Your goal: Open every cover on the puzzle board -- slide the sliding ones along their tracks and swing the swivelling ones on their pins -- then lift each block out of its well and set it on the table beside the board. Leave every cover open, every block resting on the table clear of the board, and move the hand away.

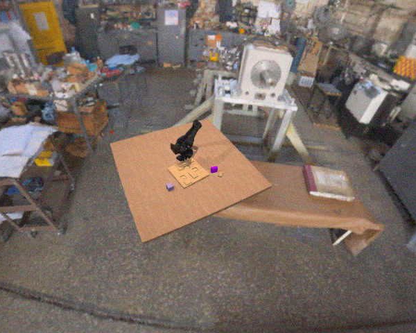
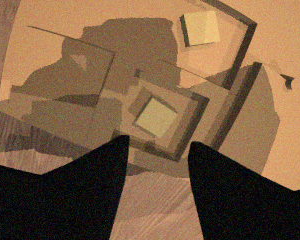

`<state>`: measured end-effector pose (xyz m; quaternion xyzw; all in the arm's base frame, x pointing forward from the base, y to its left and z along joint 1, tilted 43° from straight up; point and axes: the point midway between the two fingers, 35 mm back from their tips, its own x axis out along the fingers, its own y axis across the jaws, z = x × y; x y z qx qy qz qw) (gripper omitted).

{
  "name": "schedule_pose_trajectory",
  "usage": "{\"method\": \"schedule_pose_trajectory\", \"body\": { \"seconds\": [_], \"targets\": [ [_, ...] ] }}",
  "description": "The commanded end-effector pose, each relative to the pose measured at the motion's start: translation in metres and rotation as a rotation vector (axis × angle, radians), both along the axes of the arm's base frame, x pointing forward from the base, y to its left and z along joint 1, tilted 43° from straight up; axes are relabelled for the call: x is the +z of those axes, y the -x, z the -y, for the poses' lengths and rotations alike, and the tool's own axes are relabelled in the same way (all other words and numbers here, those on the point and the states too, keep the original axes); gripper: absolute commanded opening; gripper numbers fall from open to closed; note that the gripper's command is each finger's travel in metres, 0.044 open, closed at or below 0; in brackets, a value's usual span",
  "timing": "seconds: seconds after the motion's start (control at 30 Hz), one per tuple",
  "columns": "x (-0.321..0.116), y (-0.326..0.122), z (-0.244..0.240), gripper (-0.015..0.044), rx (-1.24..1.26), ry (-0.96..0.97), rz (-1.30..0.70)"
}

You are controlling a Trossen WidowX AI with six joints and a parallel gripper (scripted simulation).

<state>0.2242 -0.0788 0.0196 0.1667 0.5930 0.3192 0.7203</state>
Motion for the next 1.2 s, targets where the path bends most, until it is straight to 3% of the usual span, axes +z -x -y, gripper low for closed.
{"method": "schedule_pose_trajectory", "body": {
  "seconds": [0.0,1.17],
  "targets": [
    [-0.0003,-0.0007,-0.0005,0.0144,-0.053,-0.009,-0.04],
    [-0.0022,-0.0011,-0.0025,0.0144,-0.437,-0.058,-0.38]
  ]
}}
